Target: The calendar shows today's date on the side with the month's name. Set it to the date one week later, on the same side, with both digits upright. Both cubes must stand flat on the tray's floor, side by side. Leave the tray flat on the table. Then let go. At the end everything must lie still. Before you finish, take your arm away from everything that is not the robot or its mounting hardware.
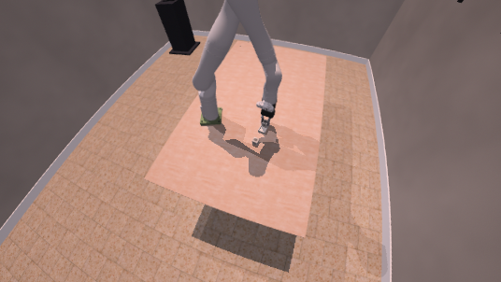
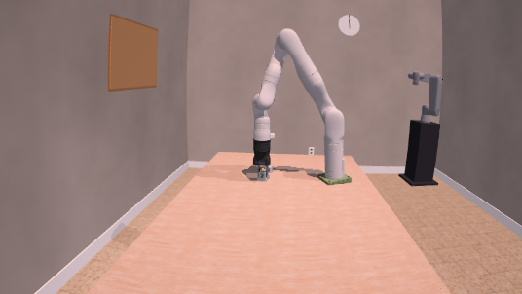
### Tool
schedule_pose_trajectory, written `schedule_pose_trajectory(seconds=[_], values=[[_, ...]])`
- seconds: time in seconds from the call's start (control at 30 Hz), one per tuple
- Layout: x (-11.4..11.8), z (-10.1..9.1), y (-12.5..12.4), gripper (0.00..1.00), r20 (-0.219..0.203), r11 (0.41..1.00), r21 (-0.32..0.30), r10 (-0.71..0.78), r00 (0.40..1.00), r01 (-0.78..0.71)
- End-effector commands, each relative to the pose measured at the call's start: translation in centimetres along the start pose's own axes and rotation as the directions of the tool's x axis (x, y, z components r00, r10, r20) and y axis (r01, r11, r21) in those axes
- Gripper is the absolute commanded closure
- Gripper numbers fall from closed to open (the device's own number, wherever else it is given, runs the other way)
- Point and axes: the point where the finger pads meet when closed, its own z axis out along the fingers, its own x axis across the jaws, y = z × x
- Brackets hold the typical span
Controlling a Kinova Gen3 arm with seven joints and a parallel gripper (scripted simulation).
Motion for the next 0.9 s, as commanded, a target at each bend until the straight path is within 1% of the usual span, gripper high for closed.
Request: schedule_pose_trajectory(seconds=[0.0, 0.13, 0.2, 0.33, 0.7, 0.77, 0.87], values=[[-0.1, -0.3, 0.0, 0.4, 0.003, 1.0, -0.001, 0.0, 1.0, 0.0], [-0.1, -1.3, 0.0, 0.4, 0.003, 1.0, -0.001, 0.0, 1.0, 0.0], [-0.1, -1.3, 0.0, 0.4, 0.003, 1.0, -0.001, 0.0, 1.0, 0.0], [-0.1, -2.8, 0.0, 0.4, 0.003, 1.0, -0.001, 0.0, 1.0, 0.0], [-0.1, -8.0, 0.0, 0.4, 0.003, 1.0, -0.001, 0.0, 1.0, 0.0], [-0.1, -8.0, 0.0, 0.4, 0.003, 1.0, -0.001, 0.0, 1.0, 0.0], [-0.1, -9.0, 0.0, 0.4, 0.003, 1.0, -0.001, 0.0, 1.0, 0.0]])
